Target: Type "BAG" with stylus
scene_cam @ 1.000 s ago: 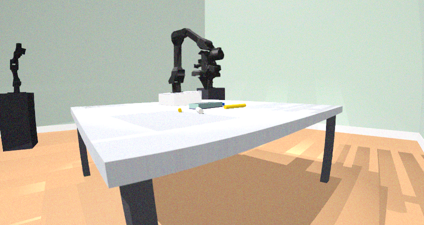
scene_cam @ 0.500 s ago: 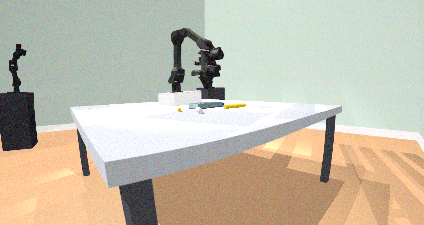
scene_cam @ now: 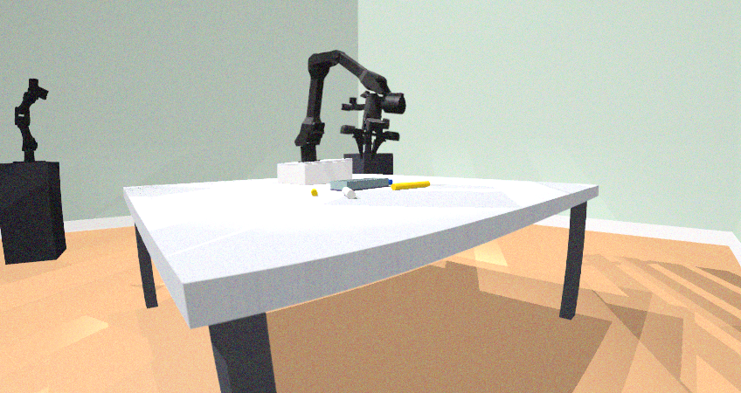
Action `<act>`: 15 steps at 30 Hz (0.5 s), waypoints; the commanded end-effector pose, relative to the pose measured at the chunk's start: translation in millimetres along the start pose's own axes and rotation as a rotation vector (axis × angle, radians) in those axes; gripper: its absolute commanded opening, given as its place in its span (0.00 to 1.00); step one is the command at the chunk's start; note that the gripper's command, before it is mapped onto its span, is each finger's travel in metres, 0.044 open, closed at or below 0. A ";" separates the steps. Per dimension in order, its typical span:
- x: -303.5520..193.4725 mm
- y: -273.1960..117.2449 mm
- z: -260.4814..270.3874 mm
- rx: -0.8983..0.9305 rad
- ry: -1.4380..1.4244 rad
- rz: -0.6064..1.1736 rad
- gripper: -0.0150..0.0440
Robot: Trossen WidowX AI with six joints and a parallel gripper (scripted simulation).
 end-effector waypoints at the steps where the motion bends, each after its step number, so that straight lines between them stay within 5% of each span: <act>1: -15.9 6.8 28.2 -0.133 0.529 -0.010 0.51; 15: -52.4 20.3 67.5 -0.290 1.330 -0.226 0.51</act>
Point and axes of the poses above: the point midway between the two fingers, 35 mm back from their tips, its own y axis out along the fingers, its own z axis across the jaws, x = y × z, the point moved 3 cm from there along -y, back along the fingers, and after that the axes turned 6 degrees about -y, right-handed, at the moved point
